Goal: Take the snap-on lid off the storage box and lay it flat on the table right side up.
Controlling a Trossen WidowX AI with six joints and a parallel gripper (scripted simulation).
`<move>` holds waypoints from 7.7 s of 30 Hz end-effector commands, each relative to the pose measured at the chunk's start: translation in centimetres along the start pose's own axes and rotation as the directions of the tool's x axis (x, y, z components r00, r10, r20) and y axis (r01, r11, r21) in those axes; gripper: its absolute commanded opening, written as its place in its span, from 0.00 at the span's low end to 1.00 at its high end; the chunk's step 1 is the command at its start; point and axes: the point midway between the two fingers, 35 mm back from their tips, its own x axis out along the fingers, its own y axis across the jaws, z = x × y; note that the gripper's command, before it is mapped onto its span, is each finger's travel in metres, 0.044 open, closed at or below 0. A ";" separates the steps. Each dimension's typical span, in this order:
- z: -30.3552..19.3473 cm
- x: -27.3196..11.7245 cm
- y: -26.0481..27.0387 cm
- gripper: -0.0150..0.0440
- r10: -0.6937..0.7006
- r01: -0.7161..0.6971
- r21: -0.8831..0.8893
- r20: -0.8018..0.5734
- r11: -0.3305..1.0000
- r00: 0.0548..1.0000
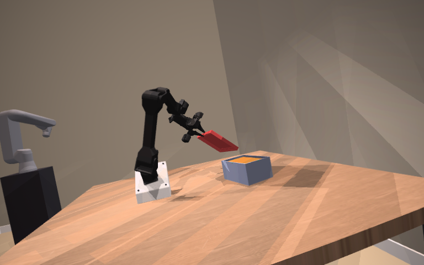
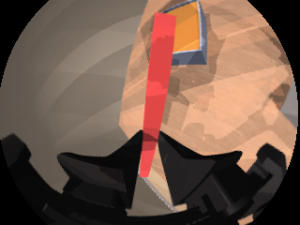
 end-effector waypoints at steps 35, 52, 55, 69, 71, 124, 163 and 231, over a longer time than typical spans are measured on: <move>-7.7 -0.7 0.1 0.25 0.011 -0.011 0.011 -0.002 1.000 1.000; -11.0 -1.0 0.0 0.25 0.011 -0.011 0.012 -0.004 1.000 1.000; -10.9 -0.9 -0.1 0.25 0.011 -0.011 0.012 -0.004 1.000 1.000; -10.4 0.1 -1.4 0.25 0.011 -0.011 0.012 -0.003 1.000 1.000; -10.4 0.2 -1.5 0.25 0.011 -0.011 0.012 -0.003 1.000 1.000; -10.4 3.0 -4.7 0.25 0.012 -0.012 0.012 -0.003 1.000 1.000; -10.4 5.0 -7.1 0.25 0.012 -0.012 0.012 -0.002 1.000 1.000; -10.4 8.6 -11.2 0.25 0.012 -0.012 0.011 0.000 1.000 1.000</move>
